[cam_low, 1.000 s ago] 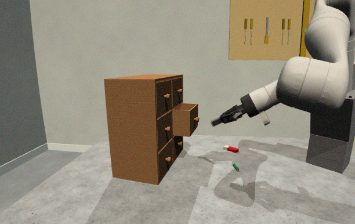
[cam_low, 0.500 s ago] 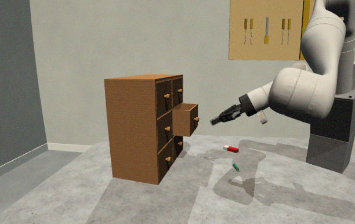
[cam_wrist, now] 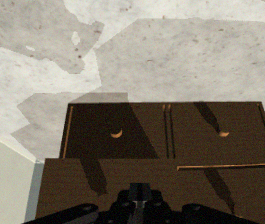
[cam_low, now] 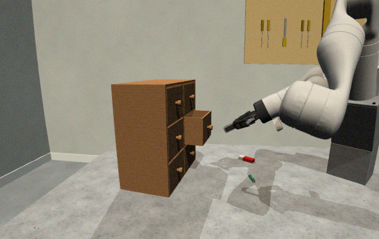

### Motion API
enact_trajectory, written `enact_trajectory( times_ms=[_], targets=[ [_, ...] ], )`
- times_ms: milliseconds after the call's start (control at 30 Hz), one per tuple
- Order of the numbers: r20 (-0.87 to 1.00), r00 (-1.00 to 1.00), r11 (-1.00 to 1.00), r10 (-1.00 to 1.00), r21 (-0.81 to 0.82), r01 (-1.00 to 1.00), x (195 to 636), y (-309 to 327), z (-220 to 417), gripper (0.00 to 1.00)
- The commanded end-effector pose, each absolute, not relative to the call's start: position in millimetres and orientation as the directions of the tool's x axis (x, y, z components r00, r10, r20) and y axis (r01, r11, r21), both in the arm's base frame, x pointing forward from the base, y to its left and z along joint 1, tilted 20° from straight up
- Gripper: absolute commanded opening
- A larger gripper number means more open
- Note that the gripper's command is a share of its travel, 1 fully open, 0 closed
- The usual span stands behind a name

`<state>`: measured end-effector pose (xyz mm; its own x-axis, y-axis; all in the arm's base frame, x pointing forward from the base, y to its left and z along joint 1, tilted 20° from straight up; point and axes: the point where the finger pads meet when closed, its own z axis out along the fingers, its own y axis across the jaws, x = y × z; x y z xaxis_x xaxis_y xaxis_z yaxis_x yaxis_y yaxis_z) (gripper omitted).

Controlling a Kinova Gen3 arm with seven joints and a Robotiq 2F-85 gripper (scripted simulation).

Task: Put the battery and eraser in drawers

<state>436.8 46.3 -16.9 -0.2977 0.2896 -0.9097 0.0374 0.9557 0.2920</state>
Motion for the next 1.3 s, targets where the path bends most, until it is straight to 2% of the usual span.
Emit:
enact_trajectory(
  times_ms=[0, 1267],
  targets=[
    [-0.911, -0.298, 0.957, 0.287, 0.287, 0.042, 437.2, 40.0, -18.8, 0.00],
    [-0.911, -0.298, 0.957, 0.287, 0.287, 0.042, 443.2, 16.0, -26.6, 0.00]
  ],
)
